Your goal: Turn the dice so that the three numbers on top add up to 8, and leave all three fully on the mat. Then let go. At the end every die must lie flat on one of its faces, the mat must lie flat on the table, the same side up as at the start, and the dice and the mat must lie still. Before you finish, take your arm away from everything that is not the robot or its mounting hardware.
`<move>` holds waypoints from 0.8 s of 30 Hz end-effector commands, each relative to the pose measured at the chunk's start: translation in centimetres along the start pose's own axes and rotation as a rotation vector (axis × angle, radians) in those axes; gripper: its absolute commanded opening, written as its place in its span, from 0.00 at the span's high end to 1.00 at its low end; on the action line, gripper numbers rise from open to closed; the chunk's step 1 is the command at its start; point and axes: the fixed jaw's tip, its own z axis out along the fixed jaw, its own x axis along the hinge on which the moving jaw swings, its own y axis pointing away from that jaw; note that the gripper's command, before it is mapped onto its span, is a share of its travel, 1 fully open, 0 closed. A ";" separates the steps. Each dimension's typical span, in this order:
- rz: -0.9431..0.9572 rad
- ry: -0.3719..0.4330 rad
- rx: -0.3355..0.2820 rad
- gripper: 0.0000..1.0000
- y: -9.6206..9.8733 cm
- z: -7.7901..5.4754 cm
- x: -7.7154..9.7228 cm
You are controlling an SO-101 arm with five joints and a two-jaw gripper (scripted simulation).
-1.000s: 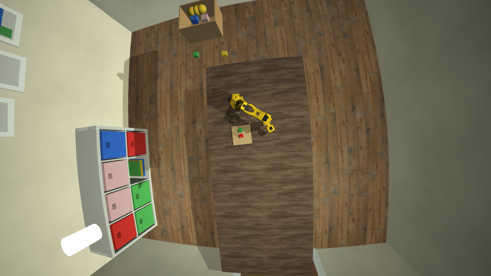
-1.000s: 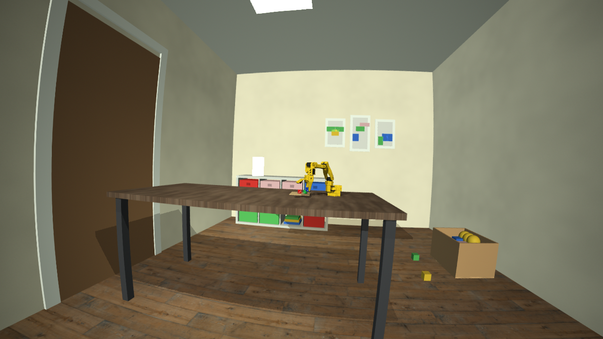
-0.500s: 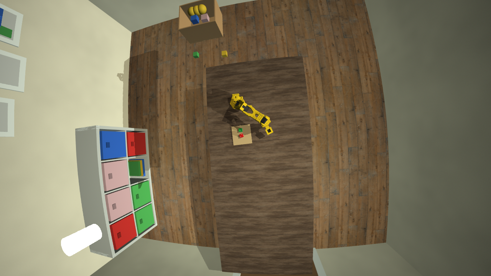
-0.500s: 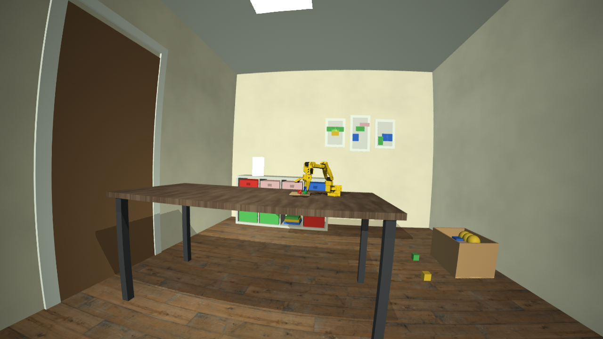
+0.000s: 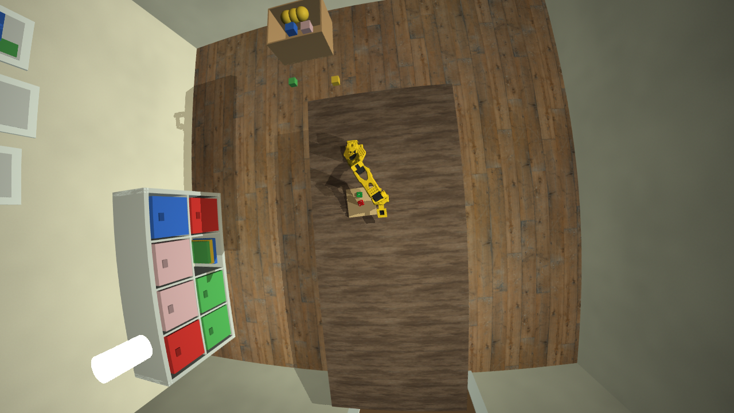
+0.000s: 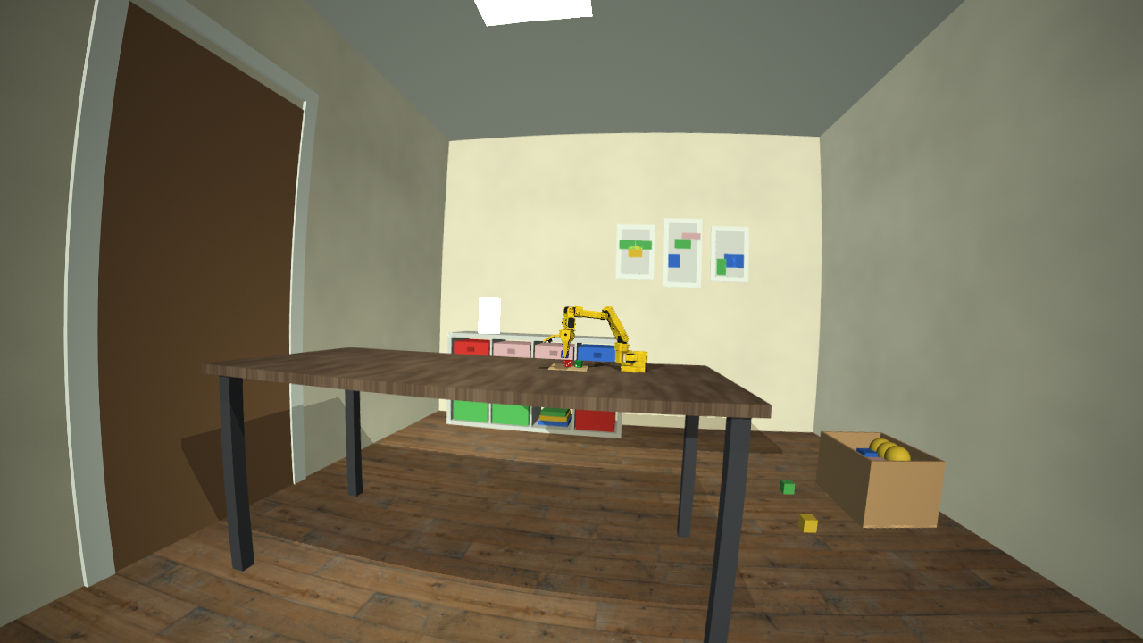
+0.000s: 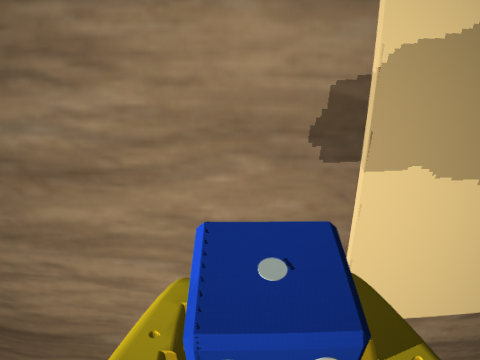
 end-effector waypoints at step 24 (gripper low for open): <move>0.413 -0.087 -0.012 1.00 -9.8 -0.9 -5.0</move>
